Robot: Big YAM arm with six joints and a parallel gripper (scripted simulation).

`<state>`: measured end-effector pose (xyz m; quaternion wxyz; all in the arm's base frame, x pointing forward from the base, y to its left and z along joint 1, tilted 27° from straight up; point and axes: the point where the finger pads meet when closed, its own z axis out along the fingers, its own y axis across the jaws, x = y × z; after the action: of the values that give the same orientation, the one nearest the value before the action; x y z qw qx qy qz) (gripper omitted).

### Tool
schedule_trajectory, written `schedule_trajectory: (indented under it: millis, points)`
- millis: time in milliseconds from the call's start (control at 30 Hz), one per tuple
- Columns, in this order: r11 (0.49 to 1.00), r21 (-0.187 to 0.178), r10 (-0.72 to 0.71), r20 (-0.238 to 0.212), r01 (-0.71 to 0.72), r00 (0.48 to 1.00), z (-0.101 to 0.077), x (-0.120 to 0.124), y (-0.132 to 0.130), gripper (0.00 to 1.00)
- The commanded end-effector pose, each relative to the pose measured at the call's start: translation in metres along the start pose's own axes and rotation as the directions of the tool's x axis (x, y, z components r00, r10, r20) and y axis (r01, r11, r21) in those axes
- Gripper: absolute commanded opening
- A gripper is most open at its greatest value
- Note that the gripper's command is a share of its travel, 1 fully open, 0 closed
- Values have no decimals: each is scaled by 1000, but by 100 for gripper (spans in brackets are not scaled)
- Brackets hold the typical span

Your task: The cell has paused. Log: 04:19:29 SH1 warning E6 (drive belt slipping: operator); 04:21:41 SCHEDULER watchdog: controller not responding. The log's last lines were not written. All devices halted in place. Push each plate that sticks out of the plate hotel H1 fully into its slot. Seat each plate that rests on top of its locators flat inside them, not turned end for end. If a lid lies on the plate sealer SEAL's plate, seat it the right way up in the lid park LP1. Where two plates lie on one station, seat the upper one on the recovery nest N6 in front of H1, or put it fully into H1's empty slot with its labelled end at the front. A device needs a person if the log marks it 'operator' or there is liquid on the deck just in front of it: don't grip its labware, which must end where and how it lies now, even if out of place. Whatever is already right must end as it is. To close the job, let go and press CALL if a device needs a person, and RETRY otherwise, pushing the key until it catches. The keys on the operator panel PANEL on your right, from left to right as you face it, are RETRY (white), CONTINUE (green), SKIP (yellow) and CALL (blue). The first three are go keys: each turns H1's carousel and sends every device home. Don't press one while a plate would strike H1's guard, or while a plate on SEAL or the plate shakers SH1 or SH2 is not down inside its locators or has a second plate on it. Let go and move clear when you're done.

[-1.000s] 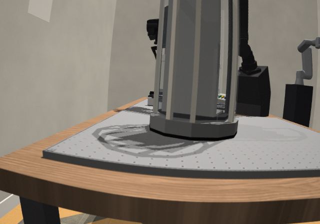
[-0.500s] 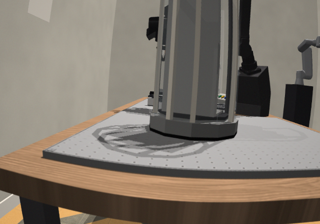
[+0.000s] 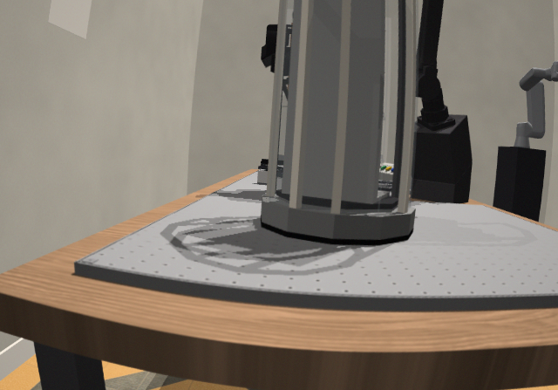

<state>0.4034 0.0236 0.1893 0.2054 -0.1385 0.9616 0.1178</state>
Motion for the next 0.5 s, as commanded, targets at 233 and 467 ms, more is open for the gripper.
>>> schedule_trajectory:
  millis: [233,467]
  points:
    - [1000,8,-22,29,22,999,-7,-1,29,100]
    - [1000,6,-22,32,22,999,-7,2,52,100]
